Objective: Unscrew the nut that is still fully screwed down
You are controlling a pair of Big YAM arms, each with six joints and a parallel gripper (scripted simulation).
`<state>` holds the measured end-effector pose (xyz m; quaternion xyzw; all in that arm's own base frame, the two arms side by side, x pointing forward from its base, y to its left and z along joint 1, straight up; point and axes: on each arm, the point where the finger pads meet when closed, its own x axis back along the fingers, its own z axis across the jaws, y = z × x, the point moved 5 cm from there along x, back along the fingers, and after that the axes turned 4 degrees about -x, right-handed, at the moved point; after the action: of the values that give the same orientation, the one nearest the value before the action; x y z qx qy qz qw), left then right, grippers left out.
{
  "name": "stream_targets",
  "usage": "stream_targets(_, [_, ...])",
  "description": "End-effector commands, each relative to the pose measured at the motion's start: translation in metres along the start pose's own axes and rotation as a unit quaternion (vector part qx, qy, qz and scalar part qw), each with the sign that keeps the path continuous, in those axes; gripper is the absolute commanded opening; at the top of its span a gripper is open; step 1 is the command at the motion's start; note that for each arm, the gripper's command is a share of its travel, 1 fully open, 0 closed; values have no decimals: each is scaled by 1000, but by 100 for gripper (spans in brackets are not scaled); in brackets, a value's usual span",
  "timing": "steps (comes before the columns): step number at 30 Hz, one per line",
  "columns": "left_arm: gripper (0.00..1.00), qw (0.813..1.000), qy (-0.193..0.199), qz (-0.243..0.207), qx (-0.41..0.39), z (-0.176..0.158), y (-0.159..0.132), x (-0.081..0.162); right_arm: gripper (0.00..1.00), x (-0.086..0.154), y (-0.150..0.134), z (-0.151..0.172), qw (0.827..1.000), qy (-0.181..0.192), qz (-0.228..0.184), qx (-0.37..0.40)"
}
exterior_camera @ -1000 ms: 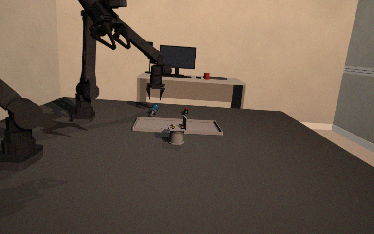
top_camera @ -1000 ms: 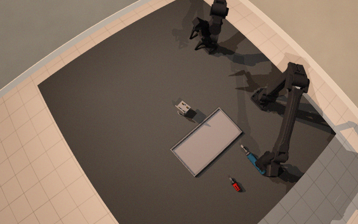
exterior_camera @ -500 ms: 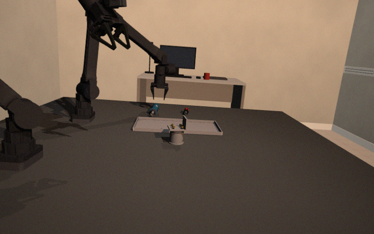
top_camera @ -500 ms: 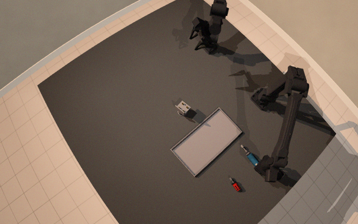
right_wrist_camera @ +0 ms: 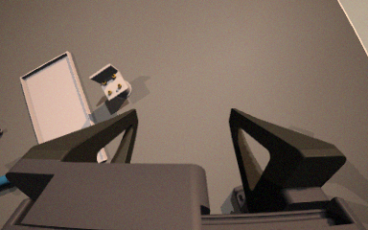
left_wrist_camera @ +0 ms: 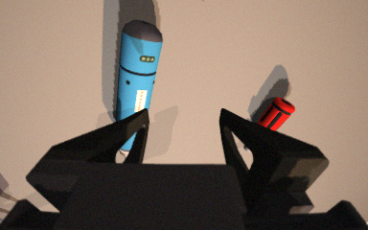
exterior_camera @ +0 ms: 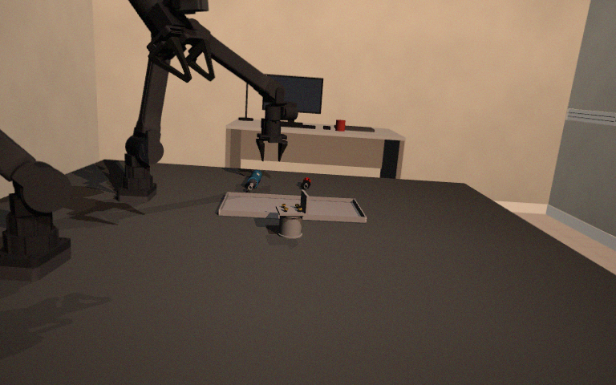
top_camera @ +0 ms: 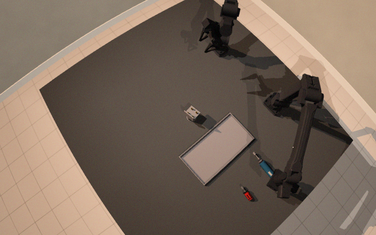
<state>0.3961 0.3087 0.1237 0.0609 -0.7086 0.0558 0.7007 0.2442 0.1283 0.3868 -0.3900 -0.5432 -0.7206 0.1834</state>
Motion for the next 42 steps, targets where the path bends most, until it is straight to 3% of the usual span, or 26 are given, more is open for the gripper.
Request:
stream_targets(1, [65, 999, -14, -9, 46, -31, 7, 18, 86, 11, 11, 3, 1000, 13, -8, -11])
stream_targets(6, [65, 996, -16, -9, 87, -44, 14, 21, 86, 11, 11, 3, 1000, 13, -8, -11])
stream_targets(8, [65, 995, -35, -18, 90, -42, 16, 43, 86, 11, 11, 3, 1000, 13, -8, -11])
stream_targets(10, [65, 995, -35, -18, 90, -42, 16, 43, 86, 11, 11, 3, 1000, 13, -8, -11])
stream_targets(11, [65, 995, -16, -9, 97, -47, 15, 22, 86, 11, 11, 3, 1000, 13, -8, -11])
stream_targets(23, [65, 979, -21, -9, 202, -85, 25, 27, 86, 11, 11, 3, 1000, 13, -8, -11])
stream_targets(25, [65, 977, -43, -15, 206, -81, 28, 53, 86, 11, 11, 3, 1000, 13, -8, -11])
stream_targets(27, [65, 977, -43, -15, 206, -81, 28, 53, 86, 11, 11, 3, 1000, 13, -8, -11])
stream_targets(28, [65, 977, -22, -9, 214, -87, 27, 28, 86, 11, 11, 3, 1000, 13, -8, -11])
stream_targets(40, [65, 949, -27, -7, 314, -123, 32, 32, 86, 11, 11, 3, 1000, 13, -8, -11])
stream_targets(41, [65, 948, -29, -7, 317, -122, 36, 34, 86, 11, 11, 3, 1000, 13, -8, -11])
stream_targets(42, [65, 947, -50, -10, 318, -119, 37, 60, 86, 11, 11, 3, 1000, 13, -8, -11])
